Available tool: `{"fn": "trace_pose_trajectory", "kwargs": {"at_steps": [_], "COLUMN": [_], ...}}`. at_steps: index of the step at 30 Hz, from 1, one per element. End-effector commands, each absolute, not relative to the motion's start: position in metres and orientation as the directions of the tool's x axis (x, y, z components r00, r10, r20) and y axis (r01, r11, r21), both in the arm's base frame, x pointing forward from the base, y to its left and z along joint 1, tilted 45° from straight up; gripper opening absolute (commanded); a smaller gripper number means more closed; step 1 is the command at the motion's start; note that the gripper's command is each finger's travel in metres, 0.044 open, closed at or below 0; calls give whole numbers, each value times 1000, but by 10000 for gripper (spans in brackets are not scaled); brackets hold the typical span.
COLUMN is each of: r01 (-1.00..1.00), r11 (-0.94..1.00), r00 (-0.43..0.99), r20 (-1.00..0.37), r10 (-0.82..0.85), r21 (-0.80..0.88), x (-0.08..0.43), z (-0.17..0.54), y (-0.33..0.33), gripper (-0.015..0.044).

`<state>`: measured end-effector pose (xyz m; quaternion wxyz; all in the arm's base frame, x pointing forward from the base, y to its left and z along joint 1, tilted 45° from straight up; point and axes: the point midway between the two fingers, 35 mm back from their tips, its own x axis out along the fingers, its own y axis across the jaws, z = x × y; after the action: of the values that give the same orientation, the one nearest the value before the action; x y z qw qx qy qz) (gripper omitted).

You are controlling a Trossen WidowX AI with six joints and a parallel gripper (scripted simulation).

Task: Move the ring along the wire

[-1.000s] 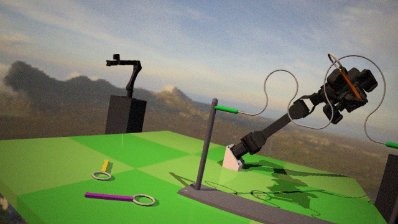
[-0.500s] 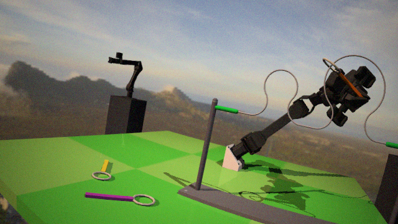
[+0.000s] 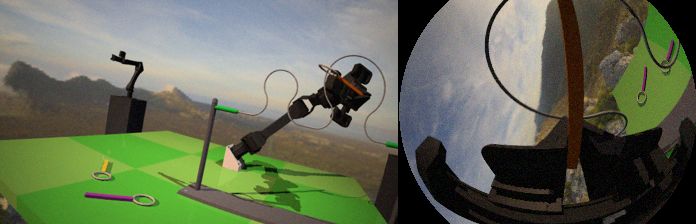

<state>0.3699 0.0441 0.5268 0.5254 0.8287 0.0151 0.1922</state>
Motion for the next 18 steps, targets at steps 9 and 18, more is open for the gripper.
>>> {"fn": "trace_pose_trajectory", "kwargs": {"at_steps": [9, 18], "r01": [-184, -192], "r11": [-595, -679], "r00": [895, 889], "r20": [384, 419], "r10": [228, 185], "r21": [782, 708], "x": [361, 361], "z": [528, 531], "y": [39, 37], "gripper": [-150, -150]}}
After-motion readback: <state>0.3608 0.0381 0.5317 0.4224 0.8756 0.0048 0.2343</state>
